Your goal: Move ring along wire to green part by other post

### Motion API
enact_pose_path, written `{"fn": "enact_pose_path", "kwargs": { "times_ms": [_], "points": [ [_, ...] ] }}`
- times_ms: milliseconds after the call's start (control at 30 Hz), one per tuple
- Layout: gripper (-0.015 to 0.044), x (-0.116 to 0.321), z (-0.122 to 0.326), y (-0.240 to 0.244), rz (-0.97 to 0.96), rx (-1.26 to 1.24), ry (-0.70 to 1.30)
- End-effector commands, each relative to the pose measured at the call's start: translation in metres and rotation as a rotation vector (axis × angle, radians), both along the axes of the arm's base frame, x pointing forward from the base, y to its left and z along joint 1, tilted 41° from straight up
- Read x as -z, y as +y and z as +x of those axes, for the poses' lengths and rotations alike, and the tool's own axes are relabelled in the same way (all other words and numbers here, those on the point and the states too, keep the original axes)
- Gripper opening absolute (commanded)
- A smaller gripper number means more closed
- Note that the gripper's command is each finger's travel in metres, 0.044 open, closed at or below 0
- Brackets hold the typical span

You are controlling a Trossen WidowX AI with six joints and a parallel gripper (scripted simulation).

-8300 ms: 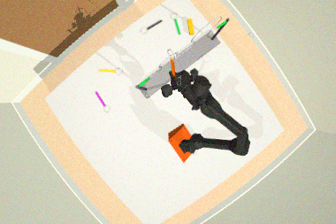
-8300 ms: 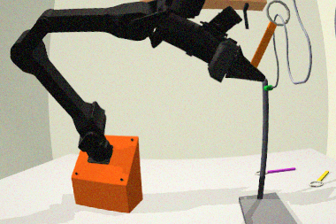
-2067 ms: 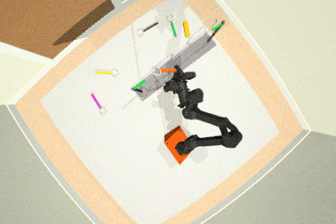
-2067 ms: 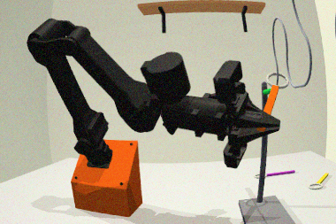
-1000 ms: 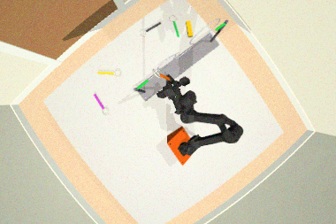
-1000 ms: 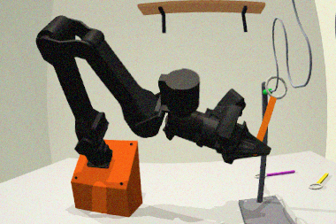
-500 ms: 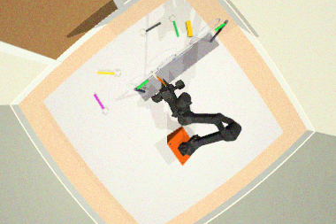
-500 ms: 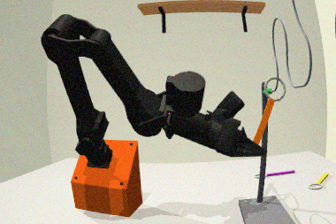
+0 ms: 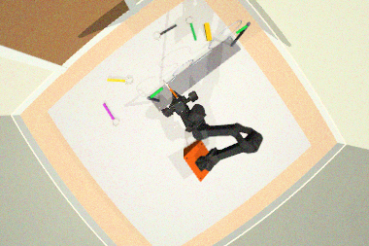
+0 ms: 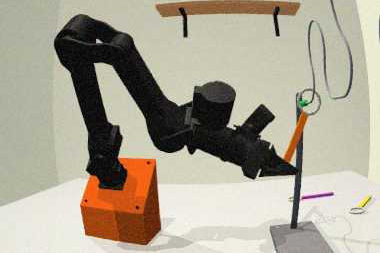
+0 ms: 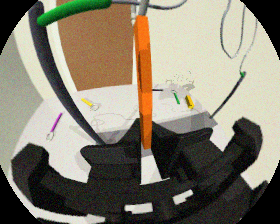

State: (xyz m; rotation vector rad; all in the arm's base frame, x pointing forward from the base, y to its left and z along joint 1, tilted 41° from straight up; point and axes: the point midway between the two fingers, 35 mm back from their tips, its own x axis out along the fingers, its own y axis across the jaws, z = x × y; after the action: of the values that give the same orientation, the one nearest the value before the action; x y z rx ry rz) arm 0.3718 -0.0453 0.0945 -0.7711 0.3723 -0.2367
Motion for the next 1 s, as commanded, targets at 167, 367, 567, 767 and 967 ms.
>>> {"fn": "enact_pose_path", "kwargs": {
  "times_ms": [167, 367, 567, 767, 967],
  "points": [
    [-0.015, 0.01, -0.002, 0.008, 0.023, 0.003, 0.005],
    [-0.015, 0.014, -0.002, 0.013, 0.026, 0.003, 0.005],
    [-0.015, 0.018, -0.003, 0.018, 0.028, 0.003, 0.005],
    [-0.015, 0.022, -0.003, 0.022, 0.028, 0.002, 0.005],
    [-0.015, 0.026, -0.003, 0.027, 0.028, 0.002, 0.004]
  ]
}}
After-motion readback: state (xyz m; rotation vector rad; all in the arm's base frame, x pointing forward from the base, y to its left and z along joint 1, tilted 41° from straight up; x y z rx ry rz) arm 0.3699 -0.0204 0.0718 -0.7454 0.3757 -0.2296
